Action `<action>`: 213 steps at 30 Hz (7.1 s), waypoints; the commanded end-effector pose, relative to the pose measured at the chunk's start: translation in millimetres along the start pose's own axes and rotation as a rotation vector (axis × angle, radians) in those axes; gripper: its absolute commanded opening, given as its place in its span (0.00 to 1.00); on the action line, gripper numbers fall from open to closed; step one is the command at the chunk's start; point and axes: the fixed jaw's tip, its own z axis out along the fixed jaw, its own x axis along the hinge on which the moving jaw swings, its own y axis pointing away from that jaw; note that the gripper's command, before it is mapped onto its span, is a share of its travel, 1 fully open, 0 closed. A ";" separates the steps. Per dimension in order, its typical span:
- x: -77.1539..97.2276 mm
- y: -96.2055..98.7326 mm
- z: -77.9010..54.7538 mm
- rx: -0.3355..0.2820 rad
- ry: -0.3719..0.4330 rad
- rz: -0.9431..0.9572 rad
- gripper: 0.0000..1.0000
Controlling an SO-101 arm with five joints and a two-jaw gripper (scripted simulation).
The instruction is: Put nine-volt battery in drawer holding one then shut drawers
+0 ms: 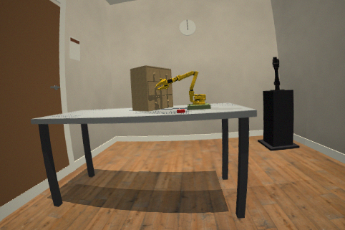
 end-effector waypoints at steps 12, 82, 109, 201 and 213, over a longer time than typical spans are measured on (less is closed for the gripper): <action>7.7 2.7 -5.5 -0.018 0.020 -0.006 0.00; 20.7 2.8 -24.7 -0.040 0.053 -0.020 0.00; 24.3 2.7 -29.9 -0.046 0.063 -0.025 0.00; 39.8 2.7 -52.9 -0.078 0.111 -0.046 0.00; 39.8 2.7 -52.9 -0.078 0.111 -0.046 0.02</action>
